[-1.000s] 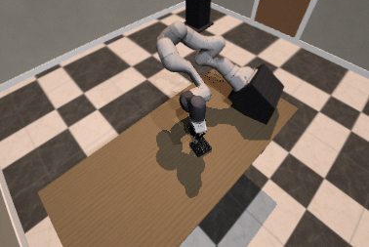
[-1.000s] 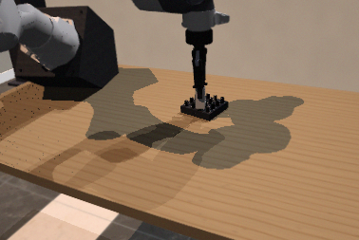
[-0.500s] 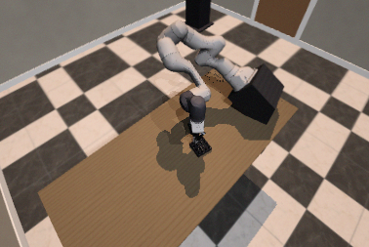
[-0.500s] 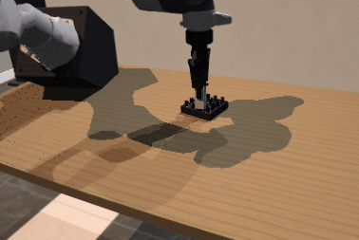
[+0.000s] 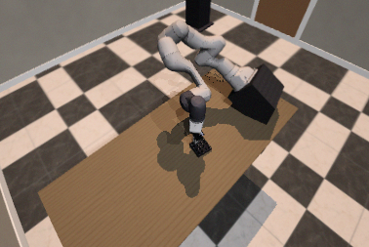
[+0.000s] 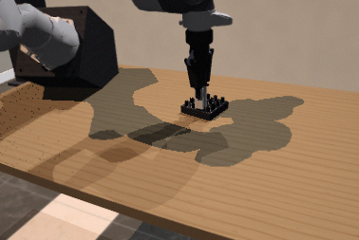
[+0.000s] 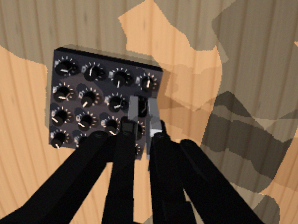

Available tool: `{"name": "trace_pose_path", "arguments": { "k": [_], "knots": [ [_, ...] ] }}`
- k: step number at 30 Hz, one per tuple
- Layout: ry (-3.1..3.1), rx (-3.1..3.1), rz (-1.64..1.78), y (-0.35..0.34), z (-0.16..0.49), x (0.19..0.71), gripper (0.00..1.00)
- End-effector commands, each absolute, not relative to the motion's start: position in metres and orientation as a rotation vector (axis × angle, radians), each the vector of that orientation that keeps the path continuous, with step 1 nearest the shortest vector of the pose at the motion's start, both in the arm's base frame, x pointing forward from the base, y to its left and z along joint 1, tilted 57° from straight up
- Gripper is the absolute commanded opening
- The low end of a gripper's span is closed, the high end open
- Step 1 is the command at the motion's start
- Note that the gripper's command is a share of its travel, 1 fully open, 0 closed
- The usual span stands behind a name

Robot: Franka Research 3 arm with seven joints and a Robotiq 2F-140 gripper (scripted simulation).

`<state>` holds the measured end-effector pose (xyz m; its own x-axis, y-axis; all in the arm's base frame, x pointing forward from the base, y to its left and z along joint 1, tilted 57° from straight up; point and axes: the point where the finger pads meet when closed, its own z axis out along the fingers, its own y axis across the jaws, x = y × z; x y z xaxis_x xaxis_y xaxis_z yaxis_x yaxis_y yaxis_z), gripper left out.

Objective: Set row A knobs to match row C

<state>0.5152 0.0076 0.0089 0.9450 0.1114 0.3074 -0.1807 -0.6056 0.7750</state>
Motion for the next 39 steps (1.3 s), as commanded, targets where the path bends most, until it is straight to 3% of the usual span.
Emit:
{"name": "trace_pose_path", "arguments": {
  "k": [1,30,31,39],
  "knots": [
    [-0.161,2.187,0.470,0.0066,0.0078,0.5144,0.05],
    [-0.200,2.187,0.490,0.0066,0.0078,0.5144,0.05],
    [-0.200,2.187,0.490,0.0066,0.0078,0.5144,0.12],
    [-0.200,2.187,0.490,0.0066,0.0078,0.5144,0.12]
  ]
}}
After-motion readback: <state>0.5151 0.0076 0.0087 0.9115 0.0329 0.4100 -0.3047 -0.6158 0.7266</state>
